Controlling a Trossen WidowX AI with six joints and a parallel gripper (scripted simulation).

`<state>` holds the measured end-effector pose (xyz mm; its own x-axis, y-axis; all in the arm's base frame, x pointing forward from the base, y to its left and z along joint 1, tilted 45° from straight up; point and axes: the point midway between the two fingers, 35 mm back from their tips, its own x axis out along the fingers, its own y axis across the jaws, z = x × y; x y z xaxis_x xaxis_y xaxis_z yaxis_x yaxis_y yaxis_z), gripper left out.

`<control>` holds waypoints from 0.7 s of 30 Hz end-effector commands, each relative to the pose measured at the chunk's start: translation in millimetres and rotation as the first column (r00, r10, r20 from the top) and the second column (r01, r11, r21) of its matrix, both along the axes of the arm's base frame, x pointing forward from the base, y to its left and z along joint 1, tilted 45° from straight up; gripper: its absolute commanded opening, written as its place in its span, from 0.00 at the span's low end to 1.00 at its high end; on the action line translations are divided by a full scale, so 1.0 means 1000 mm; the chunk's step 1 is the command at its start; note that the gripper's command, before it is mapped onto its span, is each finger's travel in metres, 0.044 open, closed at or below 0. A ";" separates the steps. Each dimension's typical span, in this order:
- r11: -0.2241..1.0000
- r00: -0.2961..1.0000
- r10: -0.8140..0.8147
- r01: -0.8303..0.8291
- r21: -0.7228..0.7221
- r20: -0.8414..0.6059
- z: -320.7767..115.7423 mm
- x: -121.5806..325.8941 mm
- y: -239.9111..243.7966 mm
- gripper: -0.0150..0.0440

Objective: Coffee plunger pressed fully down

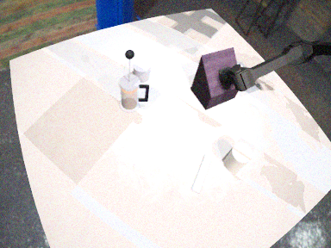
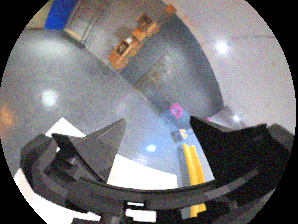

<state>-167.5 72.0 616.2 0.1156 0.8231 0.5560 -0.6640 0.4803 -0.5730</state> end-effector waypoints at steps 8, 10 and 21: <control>0.995 0.987 -0.092 0.097 0.028 -0.131 0.009 0.063 0.015 1.00; 0.993 0.985 -0.106 0.111 0.028 -0.137 0.009 0.069 0.016 1.00; 0.985 0.962 -0.161 0.172 0.031 -0.220 0.010 0.110 0.021 1.00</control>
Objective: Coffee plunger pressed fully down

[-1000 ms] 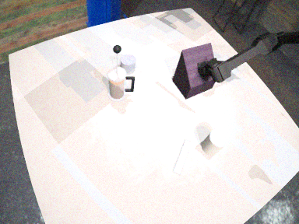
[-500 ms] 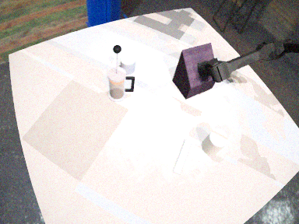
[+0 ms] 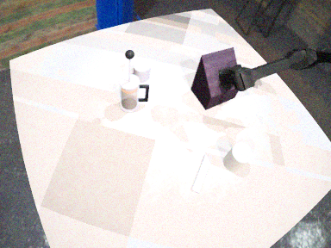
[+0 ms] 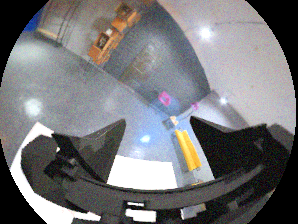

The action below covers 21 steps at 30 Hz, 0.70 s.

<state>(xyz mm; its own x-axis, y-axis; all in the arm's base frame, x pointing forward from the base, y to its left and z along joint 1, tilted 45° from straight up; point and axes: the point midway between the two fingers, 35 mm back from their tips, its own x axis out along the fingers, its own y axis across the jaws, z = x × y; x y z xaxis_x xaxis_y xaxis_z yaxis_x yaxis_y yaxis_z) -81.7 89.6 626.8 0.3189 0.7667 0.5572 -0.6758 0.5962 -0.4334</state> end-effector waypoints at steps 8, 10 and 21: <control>0.994 0.981 -0.104 0.108 0.014 -0.163 -0.005 0.079 0.007 1.00; 0.993 0.976 -0.119 0.122 0.006 -0.184 -0.007 0.092 0.009 1.00; 0.961 0.881 -0.272 0.272 -0.057 -0.388 -0.039 0.216 0.003 1.00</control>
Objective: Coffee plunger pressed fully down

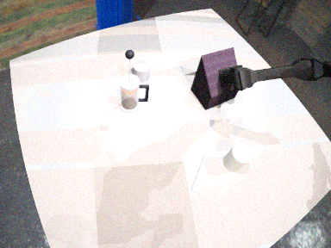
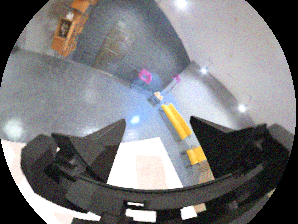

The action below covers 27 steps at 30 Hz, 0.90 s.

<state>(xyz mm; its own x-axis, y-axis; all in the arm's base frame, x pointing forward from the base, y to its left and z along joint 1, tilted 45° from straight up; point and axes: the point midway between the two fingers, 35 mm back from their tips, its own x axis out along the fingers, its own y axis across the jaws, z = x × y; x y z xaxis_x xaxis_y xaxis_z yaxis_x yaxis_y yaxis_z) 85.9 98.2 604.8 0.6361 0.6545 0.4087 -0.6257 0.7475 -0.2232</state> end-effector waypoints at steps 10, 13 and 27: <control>0.976 0.944 -0.214 0.215 -0.026 -0.251 -0.057 0.137 -0.041 1.00; 0.968 0.916 -0.245 0.247 -0.034 -0.317 -0.076 0.165 -0.055 1.00; 0.907 0.702 -0.366 0.416 -0.066 -0.610 -0.190 0.257 -0.150 1.00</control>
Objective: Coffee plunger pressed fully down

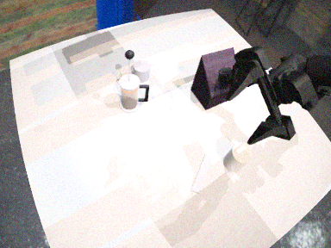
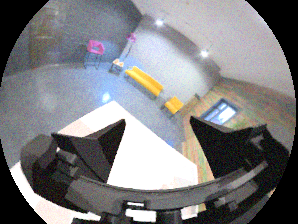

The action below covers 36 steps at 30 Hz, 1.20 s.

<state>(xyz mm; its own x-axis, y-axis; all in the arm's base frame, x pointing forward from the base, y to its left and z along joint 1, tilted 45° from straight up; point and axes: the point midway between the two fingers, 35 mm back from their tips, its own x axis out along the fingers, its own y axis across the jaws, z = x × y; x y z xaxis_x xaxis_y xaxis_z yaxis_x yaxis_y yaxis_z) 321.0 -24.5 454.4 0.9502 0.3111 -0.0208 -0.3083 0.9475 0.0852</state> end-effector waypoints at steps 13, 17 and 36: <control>0.941 0.884 -0.109 0.240 0.240 -0.455 -0.201 0.048 -0.138 1.00; 0.898 0.832 -0.101 0.312 0.309 -0.545 -0.253 0.037 -0.166 1.00; 0.775 0.735 -0.059 0.460 0.433 -0.675 -0.387 0.001 -0.160 1.00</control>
<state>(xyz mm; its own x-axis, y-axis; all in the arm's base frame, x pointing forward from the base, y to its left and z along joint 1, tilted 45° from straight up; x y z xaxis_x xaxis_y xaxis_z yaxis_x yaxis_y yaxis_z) 326.0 -199.7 88.8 0.8385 0.1965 -0.5083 0.2334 0.7134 0.6607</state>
